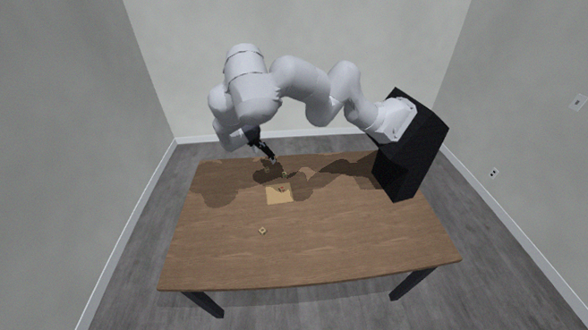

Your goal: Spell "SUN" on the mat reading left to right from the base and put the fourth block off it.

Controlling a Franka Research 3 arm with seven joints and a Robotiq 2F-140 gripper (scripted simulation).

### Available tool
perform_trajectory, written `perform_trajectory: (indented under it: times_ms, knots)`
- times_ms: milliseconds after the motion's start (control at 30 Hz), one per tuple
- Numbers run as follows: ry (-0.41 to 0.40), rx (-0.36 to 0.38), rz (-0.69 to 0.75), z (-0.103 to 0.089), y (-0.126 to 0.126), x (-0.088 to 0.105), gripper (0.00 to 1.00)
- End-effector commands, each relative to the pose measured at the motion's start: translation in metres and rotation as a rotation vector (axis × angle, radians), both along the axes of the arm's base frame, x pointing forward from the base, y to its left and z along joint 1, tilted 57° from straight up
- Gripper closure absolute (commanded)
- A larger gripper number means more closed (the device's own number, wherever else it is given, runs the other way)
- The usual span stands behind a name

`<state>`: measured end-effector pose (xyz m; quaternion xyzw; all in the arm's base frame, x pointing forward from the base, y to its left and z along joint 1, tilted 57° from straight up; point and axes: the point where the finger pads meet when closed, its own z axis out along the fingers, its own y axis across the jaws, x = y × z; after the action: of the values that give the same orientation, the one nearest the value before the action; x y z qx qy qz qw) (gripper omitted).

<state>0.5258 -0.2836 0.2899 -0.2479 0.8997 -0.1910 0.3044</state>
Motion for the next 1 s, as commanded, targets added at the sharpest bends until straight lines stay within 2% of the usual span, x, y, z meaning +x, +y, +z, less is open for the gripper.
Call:
perform_trajectory:
  times_ms: [0,867,967]
  knots:
    - [0.000,0.002,0.000,0.000,0.001,0.001,0.00]
    - [-0.003,0.007,-0.002,-0.001,0.004,-0.001,0.00]
    - [-0.035,0.071,-0.021,-0.014,0.039,-0.010,0.00]
